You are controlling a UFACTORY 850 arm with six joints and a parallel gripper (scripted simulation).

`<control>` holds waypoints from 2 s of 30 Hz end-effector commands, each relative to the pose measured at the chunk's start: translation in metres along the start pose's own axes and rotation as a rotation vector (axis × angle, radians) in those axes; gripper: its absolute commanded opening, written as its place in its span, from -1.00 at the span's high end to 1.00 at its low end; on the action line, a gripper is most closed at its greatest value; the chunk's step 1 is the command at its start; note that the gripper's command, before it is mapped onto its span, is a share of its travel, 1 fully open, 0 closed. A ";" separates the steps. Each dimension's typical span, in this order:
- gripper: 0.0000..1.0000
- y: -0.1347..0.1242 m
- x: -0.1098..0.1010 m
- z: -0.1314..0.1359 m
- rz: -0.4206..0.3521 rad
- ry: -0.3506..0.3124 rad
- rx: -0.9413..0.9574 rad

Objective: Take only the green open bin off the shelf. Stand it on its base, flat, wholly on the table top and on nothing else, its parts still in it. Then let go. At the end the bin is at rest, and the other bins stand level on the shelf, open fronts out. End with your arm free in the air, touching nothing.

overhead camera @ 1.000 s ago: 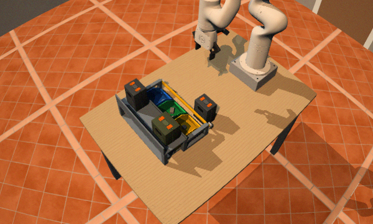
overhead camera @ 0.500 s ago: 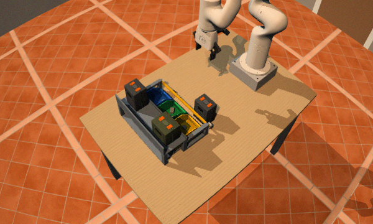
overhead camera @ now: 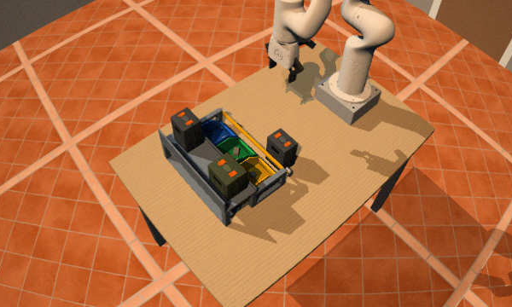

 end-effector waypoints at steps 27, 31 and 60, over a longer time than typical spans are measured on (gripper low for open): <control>-1.00 0.000 -0.001 0.002 -0.002 0.001 -0.282; -1.00 0.000 -0.001 0.001 -0.002 0.000 -0.300; -1.00 0.000 -0.001 0.001 -0.002 -0.002 0.061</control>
Point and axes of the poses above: the point where the finger pads meet when closed, its own x axis out along the fingers, its own z axis across the jaws, y = z × x, the point moved 8 cm from there along -x, back along the fingers, and after that the axes turned 11 degrees about x, right-handed, at the moved point
